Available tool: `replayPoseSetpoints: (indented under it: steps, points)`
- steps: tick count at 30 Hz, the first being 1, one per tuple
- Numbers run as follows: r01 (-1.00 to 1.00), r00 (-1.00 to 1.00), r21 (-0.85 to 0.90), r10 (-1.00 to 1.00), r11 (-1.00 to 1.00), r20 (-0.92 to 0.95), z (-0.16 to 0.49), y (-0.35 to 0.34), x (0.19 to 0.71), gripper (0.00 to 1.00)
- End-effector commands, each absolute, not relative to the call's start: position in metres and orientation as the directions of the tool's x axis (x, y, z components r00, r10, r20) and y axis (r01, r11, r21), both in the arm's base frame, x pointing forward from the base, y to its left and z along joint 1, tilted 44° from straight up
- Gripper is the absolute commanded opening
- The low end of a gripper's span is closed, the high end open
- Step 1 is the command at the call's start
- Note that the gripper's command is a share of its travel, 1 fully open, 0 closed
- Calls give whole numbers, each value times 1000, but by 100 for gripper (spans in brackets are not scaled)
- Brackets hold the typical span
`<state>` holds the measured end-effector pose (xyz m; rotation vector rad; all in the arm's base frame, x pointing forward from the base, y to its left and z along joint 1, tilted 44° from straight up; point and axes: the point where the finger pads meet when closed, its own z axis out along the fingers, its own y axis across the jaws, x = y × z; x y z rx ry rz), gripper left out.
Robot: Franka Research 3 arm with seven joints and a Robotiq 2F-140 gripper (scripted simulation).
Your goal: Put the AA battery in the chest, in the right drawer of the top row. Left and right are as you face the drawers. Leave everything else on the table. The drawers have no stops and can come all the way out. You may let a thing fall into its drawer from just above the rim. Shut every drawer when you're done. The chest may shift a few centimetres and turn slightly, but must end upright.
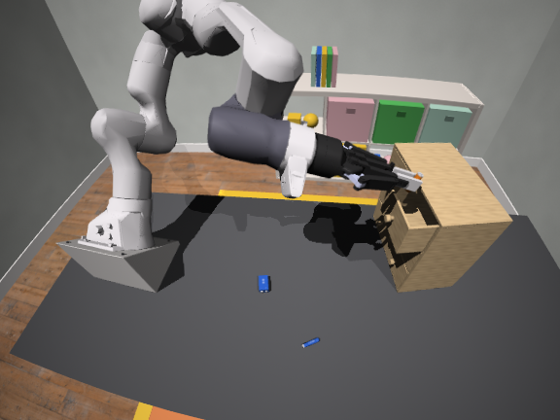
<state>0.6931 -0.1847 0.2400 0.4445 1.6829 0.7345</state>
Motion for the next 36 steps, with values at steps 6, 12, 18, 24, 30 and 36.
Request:
replayPoseSetpoints:
  steps: [6, 12, 18, 24, 30, 36]
  points:
    - [-89, -240, 684, 651, 724, -720, 239, -185, 694, 15]
    - [-89, -240, 684, 651, 724, -720, 239, -185, 694, 15]
    - [-89, -240, 684, 651, 724, -720, 239, -185, 694, 15]
    - [-89, -240, 684, 651, 724, -720, 239, -184, 695, 15]
    - [-89, -240, 684, 651, 724, -720, 232, -178, 696, 15]
    - [-89, -240, 684, 651, 724, -720, 227, -173, 696, 15]
